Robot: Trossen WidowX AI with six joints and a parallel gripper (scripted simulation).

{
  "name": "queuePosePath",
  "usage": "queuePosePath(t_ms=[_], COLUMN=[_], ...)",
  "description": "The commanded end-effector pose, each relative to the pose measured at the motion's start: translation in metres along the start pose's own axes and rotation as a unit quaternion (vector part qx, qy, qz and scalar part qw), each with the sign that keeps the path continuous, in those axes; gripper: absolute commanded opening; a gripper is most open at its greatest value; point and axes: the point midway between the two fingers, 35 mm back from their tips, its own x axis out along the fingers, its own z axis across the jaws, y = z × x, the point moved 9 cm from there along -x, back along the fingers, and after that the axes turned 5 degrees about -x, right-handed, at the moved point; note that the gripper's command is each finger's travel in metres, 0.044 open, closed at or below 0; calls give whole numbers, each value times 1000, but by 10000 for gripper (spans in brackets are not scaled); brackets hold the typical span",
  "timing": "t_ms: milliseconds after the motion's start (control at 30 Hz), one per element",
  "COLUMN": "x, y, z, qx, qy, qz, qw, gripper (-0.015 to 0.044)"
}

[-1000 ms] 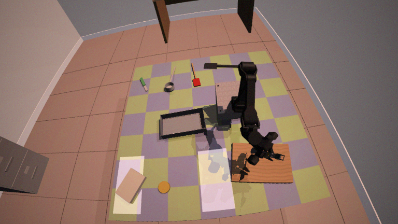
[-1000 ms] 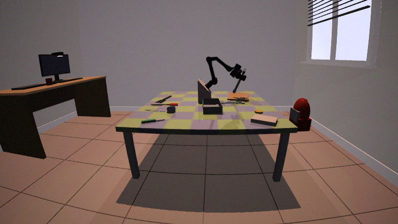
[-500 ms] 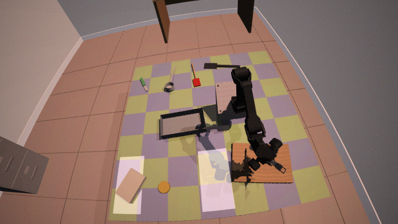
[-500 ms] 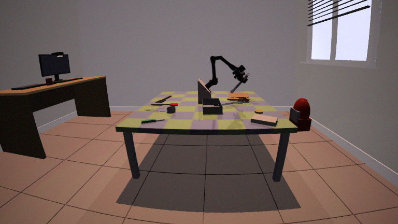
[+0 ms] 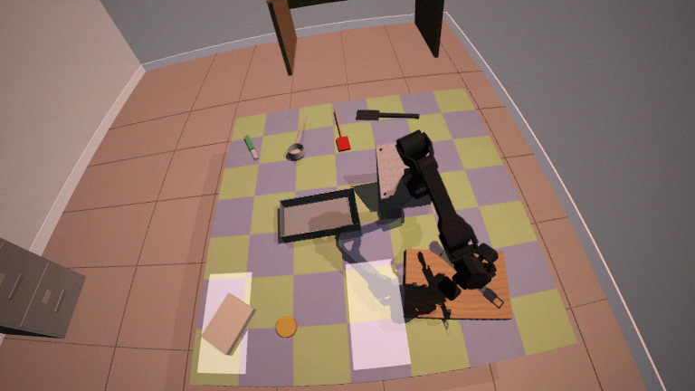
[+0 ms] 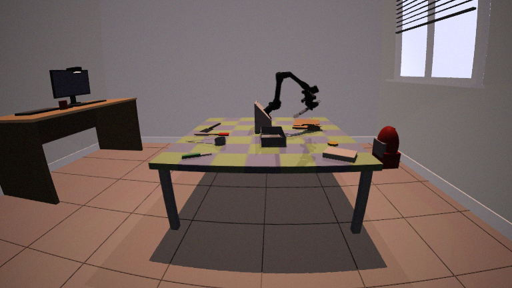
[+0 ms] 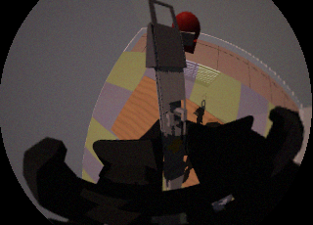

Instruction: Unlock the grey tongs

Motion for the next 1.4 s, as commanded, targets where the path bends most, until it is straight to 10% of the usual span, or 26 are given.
queuePosePath(t_ms=[0, 633, 1367], x=[4, 13, 26], y=[-6, -25, -21], z=[5, 31, 32], qx=[-19, -168, -175], qy=[4, 29, 30], qz=[48, 239, 245], qw=[999, 956, 953], gripper=[-150, -150, -150])
